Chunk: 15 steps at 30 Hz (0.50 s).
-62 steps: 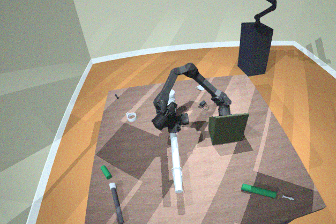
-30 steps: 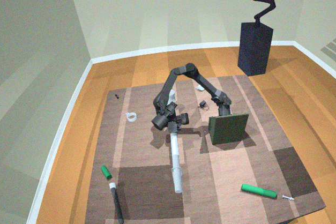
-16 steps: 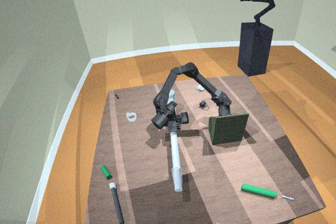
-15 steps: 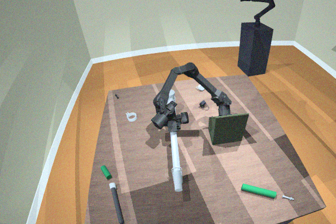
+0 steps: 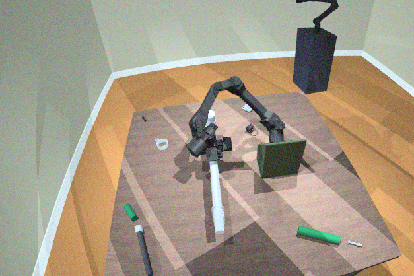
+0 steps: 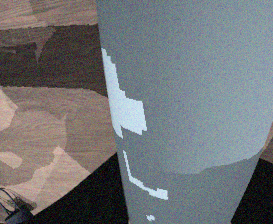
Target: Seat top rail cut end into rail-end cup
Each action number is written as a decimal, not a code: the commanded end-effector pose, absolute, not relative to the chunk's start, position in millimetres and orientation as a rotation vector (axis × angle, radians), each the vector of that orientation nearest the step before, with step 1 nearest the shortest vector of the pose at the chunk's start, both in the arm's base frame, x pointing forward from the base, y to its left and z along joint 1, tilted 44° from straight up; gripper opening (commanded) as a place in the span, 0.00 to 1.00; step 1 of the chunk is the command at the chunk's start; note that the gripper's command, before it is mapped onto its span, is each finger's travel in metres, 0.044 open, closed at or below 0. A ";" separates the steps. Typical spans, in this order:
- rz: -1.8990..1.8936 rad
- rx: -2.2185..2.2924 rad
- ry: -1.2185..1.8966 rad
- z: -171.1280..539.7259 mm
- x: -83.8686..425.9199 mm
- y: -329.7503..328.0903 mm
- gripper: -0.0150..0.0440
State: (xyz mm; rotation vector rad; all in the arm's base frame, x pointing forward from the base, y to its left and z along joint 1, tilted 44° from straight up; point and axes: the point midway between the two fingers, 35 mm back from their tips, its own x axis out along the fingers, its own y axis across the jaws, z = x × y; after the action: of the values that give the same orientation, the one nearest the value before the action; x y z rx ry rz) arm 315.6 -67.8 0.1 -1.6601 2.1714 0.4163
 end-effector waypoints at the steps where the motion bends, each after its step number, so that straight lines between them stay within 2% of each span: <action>1: 0.409 -1.670 2.166 5.8 316.7 -69.4 0.25; 15: 0.408 -1.671 2.166 11.9 316.0 -74.5 0.25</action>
State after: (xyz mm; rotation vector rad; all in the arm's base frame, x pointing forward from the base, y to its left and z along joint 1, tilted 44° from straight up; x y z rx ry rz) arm 314.6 -73.2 6.5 -1.6591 2.1729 0.4180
